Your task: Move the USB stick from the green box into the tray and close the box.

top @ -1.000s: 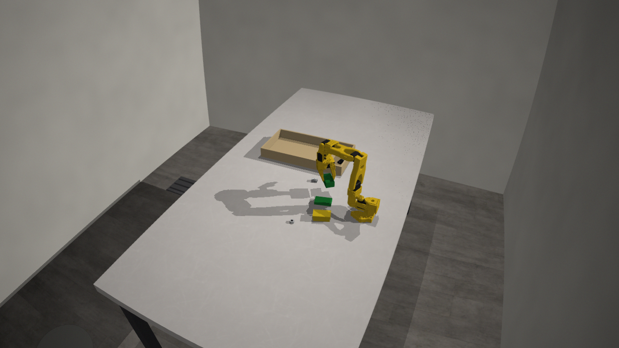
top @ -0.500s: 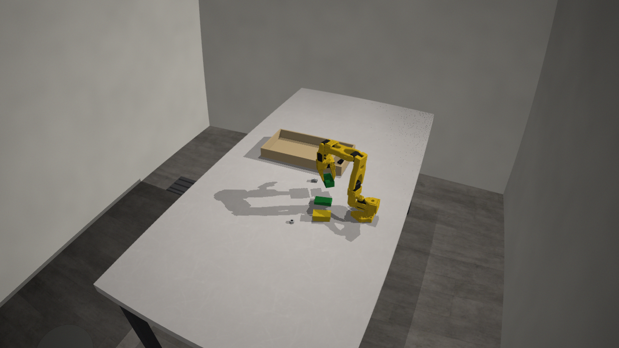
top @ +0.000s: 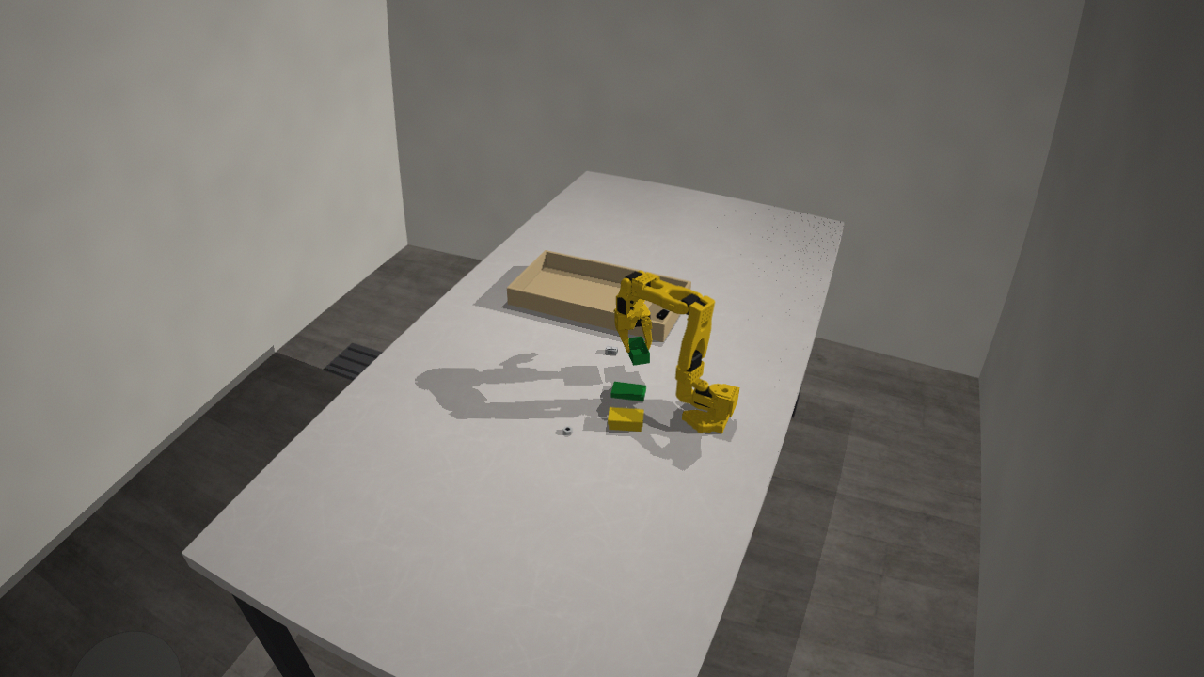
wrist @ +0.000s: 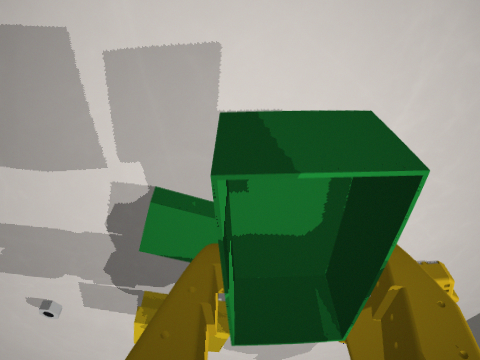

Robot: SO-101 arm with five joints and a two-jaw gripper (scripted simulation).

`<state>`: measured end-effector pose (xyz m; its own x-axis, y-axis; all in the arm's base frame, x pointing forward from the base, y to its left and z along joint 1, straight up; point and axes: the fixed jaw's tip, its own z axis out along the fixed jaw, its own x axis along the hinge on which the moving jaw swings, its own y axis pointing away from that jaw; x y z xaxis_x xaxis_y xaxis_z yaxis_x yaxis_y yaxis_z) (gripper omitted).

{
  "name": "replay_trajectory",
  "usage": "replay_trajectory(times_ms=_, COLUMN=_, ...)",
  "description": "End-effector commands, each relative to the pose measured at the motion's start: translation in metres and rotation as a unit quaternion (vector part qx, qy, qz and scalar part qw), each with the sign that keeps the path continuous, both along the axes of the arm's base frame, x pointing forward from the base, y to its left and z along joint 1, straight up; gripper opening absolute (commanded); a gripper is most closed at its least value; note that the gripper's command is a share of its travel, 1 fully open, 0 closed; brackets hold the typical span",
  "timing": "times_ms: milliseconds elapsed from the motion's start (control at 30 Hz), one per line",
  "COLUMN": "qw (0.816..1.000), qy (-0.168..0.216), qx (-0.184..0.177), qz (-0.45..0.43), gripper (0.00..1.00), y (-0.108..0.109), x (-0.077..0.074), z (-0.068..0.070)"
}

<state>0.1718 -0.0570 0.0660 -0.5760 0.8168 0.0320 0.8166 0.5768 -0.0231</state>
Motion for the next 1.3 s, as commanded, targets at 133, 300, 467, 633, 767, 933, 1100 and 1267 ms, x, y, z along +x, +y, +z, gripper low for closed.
replay_trajectory(times_ms=133, qw=1.000, qy=-0.019, qx=-0.007, qz=-0.002, gripper=0.20, y=0.000, x=0.006, z=0.000)
replay_trajectory(times_ms=300, qw=1.000, qy=-0.019, qx=-0.007, qz=-0.002, gripper=0.20, y=-0.001, x=0.007, z=-0.005)
replay_trajectory(times_ms=467, qw=1.000, qy=-0.019, qx=-0.007, qz=-0.002, gripper=0.20, y=-0.001, x=0.007, z=-0.012)
replay_trajectory(times_ms=633, qw=1.000, qy=-0.019, qx=-0.007, qz=-0.002, gripper=0.20, y=-0.001, x=0.007, z=-0.018)
replay_trajectory(times_ms=767, qw=1.000, qy=-0.019, qx=-0.007, qz=-0.002, gripper=0.20, y=-0.001, x=0.007, z=-0.023)
replay_trajectory(times_ms=933, qw=1.000, qy=-0.019, qx=-0.007, qz=-0.002, gripper=0.20, y=-0.001, x=0.007, z=-0.030)
replay_trajectory(times_ms=1100, qw=1.000, qy=-0.019, qx=-0.007, qz=-0.002, gripper=0.20, y=0.000, x=0.006, z=-0.036)
replay_trajectory(times_ms=1267, qw=1.000, qy=-0.019, qx=-0.006, qz=-0.002, gripper=0.20, y=0.000, x=0.006, z=-0.038)
